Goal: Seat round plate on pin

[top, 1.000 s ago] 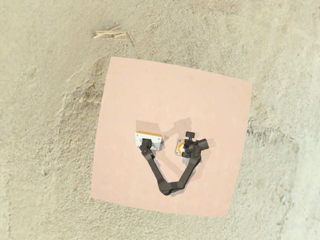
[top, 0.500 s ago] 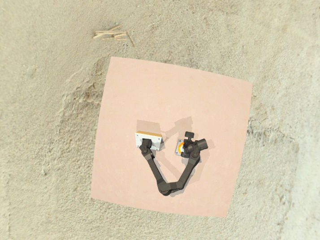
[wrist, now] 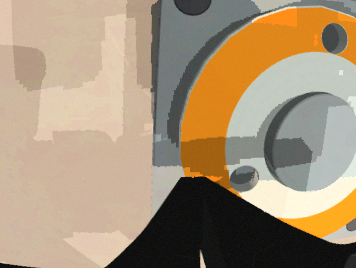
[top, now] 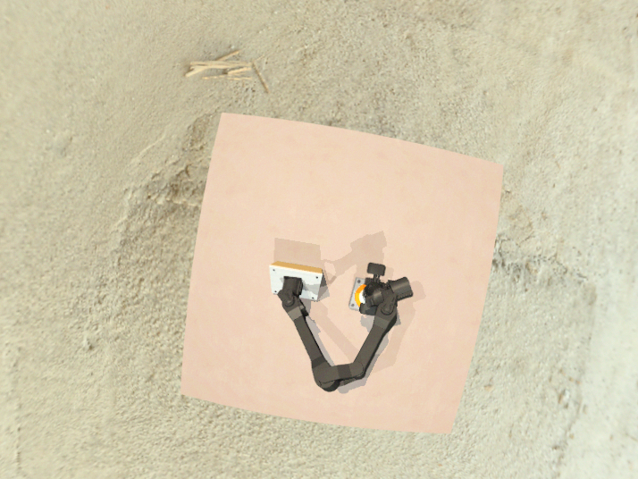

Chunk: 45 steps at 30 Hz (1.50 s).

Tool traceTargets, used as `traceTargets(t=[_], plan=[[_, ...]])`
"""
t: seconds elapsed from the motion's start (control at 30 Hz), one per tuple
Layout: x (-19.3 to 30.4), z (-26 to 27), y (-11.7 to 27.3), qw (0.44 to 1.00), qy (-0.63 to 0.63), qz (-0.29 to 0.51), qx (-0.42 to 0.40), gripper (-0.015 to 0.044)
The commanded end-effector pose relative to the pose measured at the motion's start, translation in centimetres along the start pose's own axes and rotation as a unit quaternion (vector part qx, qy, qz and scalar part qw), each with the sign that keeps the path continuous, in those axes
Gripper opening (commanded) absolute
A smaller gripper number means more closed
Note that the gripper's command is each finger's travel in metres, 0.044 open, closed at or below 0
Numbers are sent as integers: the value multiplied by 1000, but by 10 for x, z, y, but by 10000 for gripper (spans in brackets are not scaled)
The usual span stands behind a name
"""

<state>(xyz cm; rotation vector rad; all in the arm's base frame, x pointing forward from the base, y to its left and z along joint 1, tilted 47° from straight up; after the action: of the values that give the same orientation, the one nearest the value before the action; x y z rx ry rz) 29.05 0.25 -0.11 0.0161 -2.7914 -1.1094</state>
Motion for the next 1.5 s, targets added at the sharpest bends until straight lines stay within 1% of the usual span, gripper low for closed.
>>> traceTargets(t=[0.0, 1.47], plan=[[8, 1, -3, 1000, 6, 10, 0, 0], [27, -6, -3, 1000, 6, 10, 0, 0]])
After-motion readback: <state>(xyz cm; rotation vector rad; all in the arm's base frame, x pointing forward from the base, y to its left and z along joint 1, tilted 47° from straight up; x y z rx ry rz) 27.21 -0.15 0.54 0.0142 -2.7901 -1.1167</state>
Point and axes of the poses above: the point midway between the two fingers, 35 mm back from their tips, its own y axis back along the fingers, its own z axis across the jaws, x = y × z, the point moved 4 cm from there along y, back along the fingers, and after that the axes turned 13 degrees about y, right-handed, at the moved point
